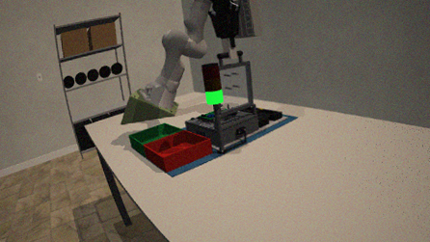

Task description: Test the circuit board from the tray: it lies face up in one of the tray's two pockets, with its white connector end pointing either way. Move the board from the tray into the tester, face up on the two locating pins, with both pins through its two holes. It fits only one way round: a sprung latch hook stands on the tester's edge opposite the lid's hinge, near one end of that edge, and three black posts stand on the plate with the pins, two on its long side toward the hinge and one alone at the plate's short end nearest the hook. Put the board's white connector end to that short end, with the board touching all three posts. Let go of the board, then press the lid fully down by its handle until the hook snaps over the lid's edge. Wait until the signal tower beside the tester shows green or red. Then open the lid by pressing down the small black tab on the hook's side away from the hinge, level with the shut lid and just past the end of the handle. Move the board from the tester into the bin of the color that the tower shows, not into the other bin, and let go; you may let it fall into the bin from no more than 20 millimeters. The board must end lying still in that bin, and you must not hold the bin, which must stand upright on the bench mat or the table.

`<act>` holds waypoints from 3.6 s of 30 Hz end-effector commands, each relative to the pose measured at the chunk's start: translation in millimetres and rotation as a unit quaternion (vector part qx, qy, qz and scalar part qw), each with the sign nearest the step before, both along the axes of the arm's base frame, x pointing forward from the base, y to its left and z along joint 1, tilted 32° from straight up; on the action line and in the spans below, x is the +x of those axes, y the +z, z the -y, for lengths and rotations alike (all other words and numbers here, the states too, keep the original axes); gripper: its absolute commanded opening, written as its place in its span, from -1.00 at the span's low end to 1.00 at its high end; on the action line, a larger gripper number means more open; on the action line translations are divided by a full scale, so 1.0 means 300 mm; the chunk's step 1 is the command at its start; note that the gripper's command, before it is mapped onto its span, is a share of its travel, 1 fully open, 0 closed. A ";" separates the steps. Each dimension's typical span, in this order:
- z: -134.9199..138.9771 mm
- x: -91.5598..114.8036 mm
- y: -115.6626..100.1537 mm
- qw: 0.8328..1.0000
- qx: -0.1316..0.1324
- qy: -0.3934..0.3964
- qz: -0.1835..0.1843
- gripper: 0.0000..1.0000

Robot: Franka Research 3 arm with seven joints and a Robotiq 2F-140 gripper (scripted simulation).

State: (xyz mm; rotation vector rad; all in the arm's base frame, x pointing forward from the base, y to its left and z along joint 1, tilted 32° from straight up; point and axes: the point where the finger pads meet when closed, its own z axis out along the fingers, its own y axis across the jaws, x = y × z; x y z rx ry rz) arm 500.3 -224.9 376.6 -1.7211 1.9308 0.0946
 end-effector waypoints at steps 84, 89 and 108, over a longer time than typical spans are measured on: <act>0.025 0.059 0.053 1.000 -0.001 0.001 0.001 -0.40; 0.044 0.042 0.095 1.000 -0.001 0.001 0.001 -0.40; 0.066 0.023 0.141 1.000 -0.001 0.001 0.001 0.16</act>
